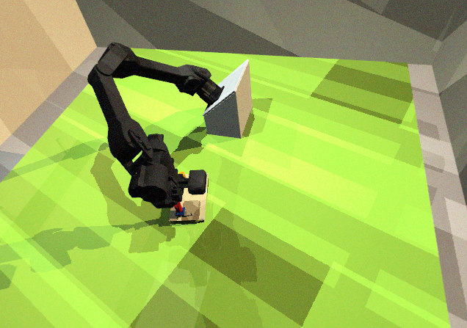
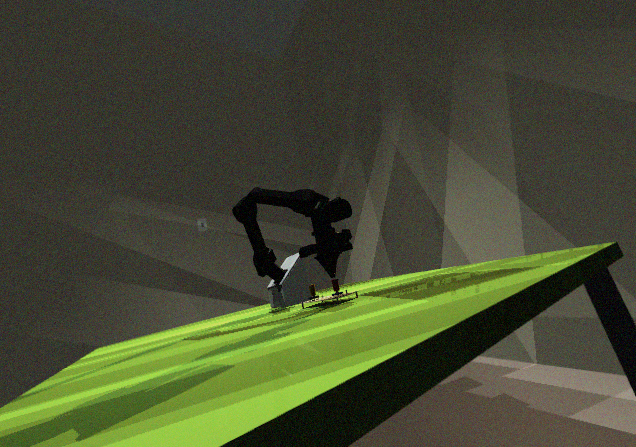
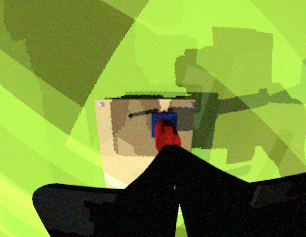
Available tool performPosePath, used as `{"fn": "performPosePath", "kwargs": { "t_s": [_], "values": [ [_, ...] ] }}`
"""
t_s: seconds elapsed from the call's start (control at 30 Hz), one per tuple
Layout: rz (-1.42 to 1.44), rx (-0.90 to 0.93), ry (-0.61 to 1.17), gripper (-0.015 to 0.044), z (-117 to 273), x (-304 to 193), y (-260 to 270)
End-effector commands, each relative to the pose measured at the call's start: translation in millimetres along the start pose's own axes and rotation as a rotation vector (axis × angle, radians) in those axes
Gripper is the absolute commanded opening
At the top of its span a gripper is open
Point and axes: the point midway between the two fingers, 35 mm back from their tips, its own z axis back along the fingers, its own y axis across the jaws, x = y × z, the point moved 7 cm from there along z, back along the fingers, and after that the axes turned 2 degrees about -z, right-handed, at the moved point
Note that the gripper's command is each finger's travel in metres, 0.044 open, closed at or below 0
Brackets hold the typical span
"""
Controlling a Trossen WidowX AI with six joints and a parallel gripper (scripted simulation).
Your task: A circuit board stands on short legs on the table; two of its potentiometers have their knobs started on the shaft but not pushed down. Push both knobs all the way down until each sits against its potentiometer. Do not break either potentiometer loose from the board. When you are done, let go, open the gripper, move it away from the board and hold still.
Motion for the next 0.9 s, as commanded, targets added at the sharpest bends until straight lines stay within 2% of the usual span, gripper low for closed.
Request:
{"fn": "performPosePath", "kwargs": {
  "t_s": [0.0,0.03,0.33,0.6,0.87],
  "values": [
    [-0.005,0.003,-0.004,0.0,7,2,1],
    [-0.005,0.003,-0.004,0.0,8,1,1],
    [0.002,-0.001,0.0,0.0236,4,-2,1],
    [0.005,0.013,-0.003,0.044,30,-85,30],
    [0.005,0.008,0.004,0.044,29,-184,47]
  ]
}}
